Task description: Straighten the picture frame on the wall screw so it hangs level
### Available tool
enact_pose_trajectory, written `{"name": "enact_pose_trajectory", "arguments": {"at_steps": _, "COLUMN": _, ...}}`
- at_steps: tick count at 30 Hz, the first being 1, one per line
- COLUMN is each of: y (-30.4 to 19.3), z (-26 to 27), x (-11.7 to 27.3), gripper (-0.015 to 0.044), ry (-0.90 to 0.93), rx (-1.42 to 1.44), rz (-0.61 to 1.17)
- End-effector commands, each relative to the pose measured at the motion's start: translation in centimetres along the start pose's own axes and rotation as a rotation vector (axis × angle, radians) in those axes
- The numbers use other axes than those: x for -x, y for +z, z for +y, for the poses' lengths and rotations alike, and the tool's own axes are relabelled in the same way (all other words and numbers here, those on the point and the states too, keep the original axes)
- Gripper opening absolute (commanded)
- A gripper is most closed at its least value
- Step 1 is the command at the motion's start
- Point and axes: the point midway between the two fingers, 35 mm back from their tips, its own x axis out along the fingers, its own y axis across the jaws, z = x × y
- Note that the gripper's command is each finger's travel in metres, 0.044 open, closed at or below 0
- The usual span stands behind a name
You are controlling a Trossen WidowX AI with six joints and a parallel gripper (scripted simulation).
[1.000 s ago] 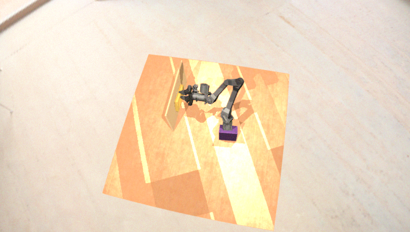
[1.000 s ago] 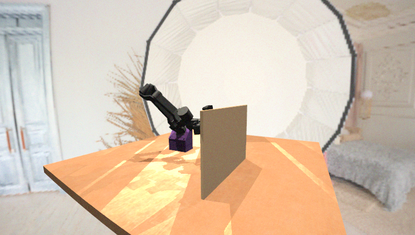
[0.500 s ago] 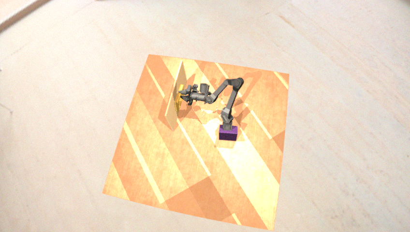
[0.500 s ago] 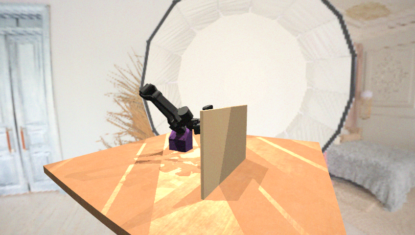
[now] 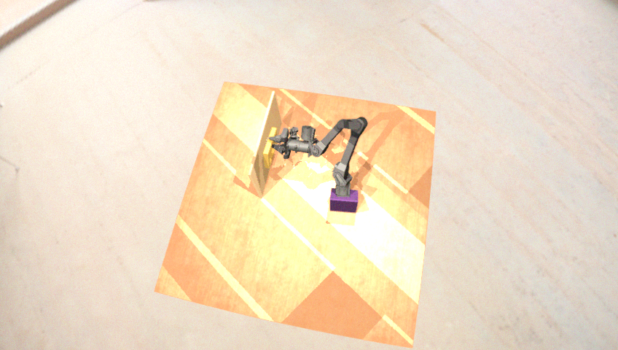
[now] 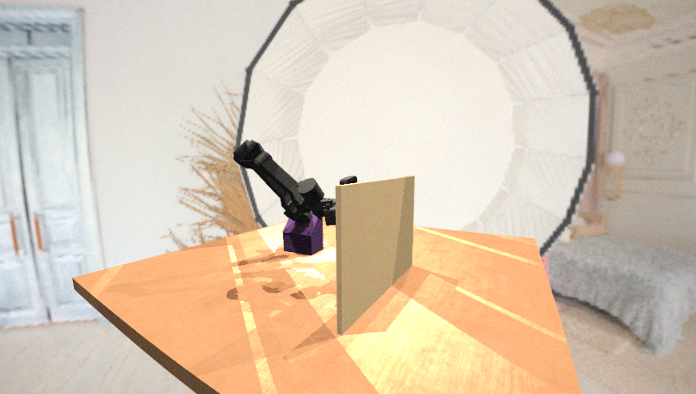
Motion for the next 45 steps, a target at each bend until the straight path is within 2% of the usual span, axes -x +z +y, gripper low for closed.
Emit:
{"name": "enact_pose_trajectory", "arguments": {"at_steps": 1, "y": 0.1, "z": 0.04, "x": -0.03, "gripper": 0.026, "ry": 0.0, "rx": 0.004, "rz": -0.005}}
{"name": "enact_pose_trajectory", "arguments": {"at_steps": 9, "y": 0.16, "z": 0.06, "x": -0.05, "gripper": 0.026, "ry": 0.0, "rx": 0.004, "rz": -0.005}}
{"name": "enact_pose_trajectory", "arguments": {"at_steps": 16, "y": 0.16, "z": 0.06, "x": -0.05, "gripper": 0.0076, "ry": 0.0, "rx": 0.004, "rz": -0.005}}
{"name": "enact_pose_trajectory", "arguments": {"at_steps": 23, "y": 0.16, "z": 0.06, "x": -0.05, "gripper": 0.003, "ry": 0.0, "rx": 0.004, "rz": -0.005}}
{"name": "enact_pose_trajectory", "arguments": {"at_steps": 24, "y": 0.16, "z": 0.06, "x": -0.05, "gripper": 0.0003, "ry": 0.0, "rx": 0.004, "rz": -0.005}}
{"name": "enact_pose_trajectory", "arguments": {"at_steps": 45, "y": 0.07, "z": 0.41, "x": -0.03, "gripper": 0.0, "ry": 0.0, "rx": 0.004, "rz": -0.005}}
